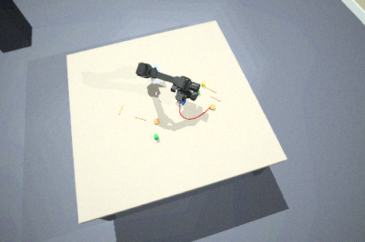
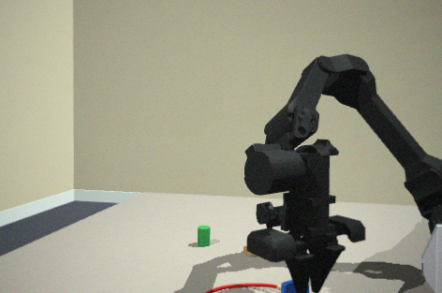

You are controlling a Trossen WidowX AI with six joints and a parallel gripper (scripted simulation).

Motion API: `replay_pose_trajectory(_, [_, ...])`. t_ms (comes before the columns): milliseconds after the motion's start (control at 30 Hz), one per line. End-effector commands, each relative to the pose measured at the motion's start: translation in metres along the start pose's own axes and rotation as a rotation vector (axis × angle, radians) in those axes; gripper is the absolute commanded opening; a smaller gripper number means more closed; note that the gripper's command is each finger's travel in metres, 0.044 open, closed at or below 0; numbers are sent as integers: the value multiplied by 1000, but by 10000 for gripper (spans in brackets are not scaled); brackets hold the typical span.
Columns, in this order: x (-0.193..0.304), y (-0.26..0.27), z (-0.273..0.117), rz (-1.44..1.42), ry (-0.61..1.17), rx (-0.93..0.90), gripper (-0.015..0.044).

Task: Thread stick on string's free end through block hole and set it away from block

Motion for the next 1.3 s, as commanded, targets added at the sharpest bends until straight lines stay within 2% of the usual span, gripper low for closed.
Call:
replay_pose_trajectory(0, [0,-1,7,-2,-4,1,121])
replay_pose_trajectory(300, [0,-2,14,-2,-5,2,121])
replay_pose_trajectory(467, [0,-2,13,0,0,3,0])
replay_pose_trajectory(1267, [8,0,16,0,-82,22,0])
Point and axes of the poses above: the point midway between the two fingers, 35 mm back from their tips, its own z axis out along the fingers, its own y axis across the jaws, x = y × z, the point moved 6 cm from there along -z, back along the fingers, and after that the axes turned 9 degrees about -z, right-handed, at the moved point
